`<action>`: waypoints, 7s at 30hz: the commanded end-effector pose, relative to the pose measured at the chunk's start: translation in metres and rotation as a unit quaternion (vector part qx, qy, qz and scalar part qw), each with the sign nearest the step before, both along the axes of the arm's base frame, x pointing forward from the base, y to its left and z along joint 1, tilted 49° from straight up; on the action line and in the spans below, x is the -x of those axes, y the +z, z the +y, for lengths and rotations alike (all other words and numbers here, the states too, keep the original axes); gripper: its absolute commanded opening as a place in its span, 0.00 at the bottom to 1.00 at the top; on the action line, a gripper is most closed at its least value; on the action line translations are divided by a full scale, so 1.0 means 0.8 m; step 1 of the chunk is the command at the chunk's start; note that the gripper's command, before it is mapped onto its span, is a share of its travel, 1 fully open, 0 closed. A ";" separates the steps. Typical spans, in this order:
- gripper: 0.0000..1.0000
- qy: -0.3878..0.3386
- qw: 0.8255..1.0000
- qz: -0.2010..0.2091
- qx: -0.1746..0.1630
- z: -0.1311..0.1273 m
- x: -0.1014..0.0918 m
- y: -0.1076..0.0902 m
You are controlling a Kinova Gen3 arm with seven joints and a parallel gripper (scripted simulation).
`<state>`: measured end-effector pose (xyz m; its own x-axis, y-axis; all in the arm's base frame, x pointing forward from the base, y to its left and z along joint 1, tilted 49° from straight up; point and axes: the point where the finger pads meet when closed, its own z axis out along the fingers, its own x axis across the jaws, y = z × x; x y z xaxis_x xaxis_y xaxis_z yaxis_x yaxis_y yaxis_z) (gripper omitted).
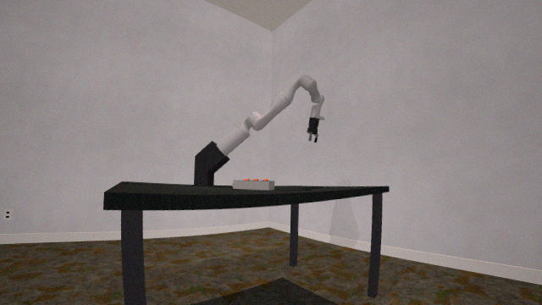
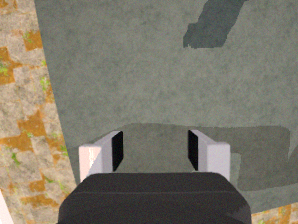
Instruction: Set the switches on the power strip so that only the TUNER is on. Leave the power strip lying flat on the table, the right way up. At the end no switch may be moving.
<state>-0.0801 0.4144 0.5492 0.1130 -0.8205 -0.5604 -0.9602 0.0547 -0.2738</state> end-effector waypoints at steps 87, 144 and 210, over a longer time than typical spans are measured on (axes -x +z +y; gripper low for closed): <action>1.00 -0.383 0.909 0.048 -0.159 -0.450 -0.661 -0.212; 1.00 -0.393 0.901 0.094 -0.156 -0.485 -0.665 -0.350; 1.00 -0.376 0.900 0.145 -0.163 -0.475 -0.629 -0.479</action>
